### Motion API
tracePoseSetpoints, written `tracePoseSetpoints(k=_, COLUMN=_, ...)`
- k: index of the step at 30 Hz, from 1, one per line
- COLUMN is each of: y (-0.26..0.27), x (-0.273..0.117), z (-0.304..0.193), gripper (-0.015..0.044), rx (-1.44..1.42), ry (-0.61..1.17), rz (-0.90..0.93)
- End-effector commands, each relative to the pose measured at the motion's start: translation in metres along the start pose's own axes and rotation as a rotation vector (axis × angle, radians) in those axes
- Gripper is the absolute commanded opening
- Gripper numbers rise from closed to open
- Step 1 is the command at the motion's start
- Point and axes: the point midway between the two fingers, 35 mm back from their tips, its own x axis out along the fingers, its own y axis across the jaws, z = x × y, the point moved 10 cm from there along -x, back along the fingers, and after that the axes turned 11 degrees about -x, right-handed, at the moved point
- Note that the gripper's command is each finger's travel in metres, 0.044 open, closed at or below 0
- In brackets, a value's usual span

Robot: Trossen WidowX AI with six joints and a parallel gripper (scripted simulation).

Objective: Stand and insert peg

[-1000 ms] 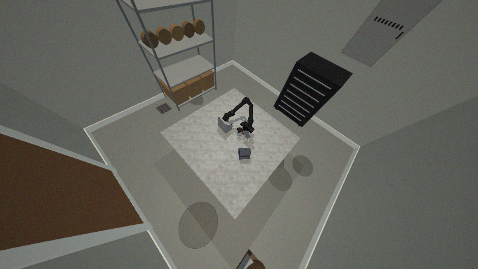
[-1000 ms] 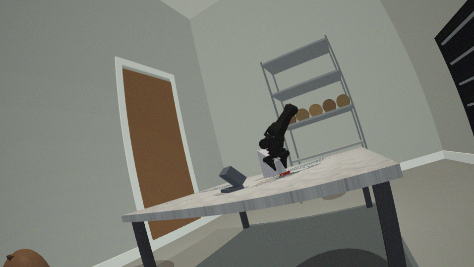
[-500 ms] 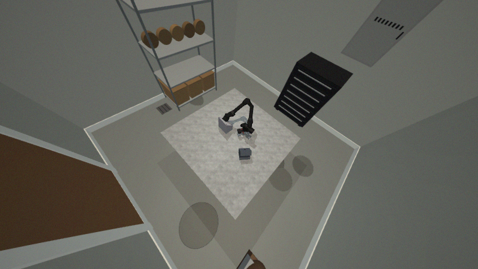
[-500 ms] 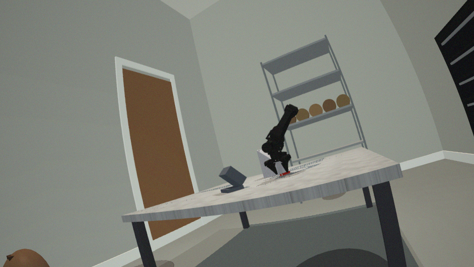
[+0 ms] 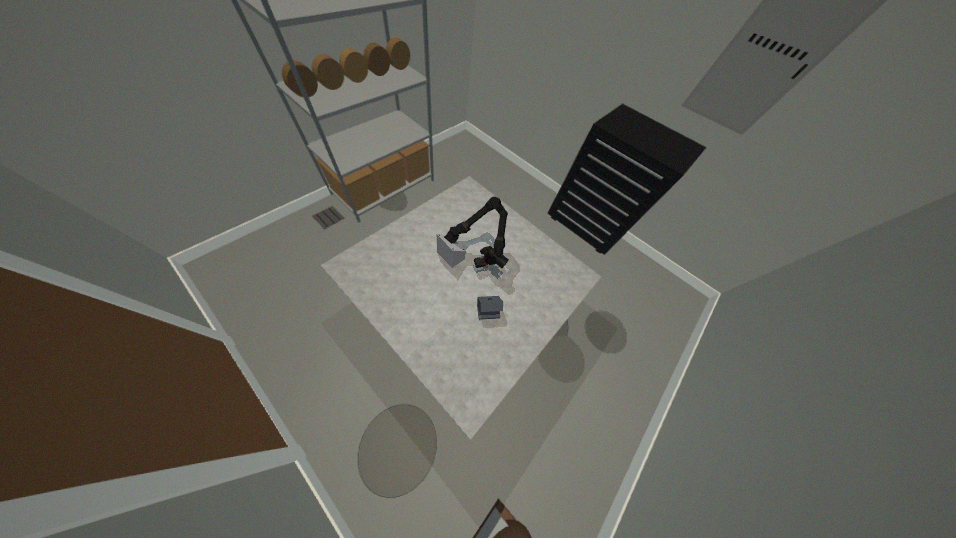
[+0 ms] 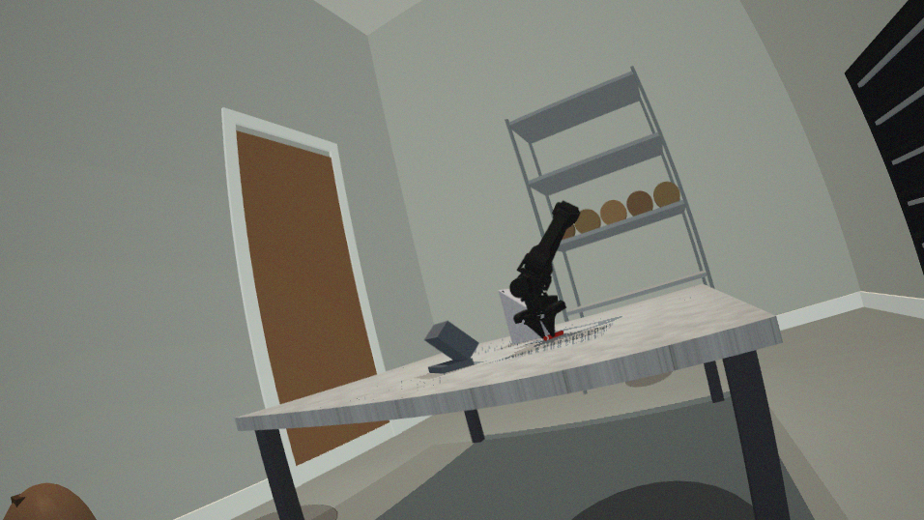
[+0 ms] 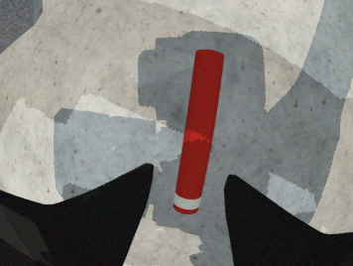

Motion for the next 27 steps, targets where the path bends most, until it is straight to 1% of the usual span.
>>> tracePoseSetpoints(k=1, y=0.0000, x=0.0005, z=0.0000, gripper=0.0110, rx=0.002, ry=-0.001, rz=-0.004)
tracePoseSetpoints(k=9, y=0.0000, x=0.0005, z=0.0000, gripper=0.0110, rx=0.002, ry=-0.001, rz=-0.004)
tracePoseSetpoints(k=18, y=0.0000, x=0.0005, z=0.0000, gripper=0.0050, rx=0.002, ry=-0.001, rz=-0.004)
tracePoseSetpoints(k=27, y=-0.0008, x=-0.0020, z=0.0047, gripper=0.0050, rx=0.002, ry=0.032, rz=0.005)
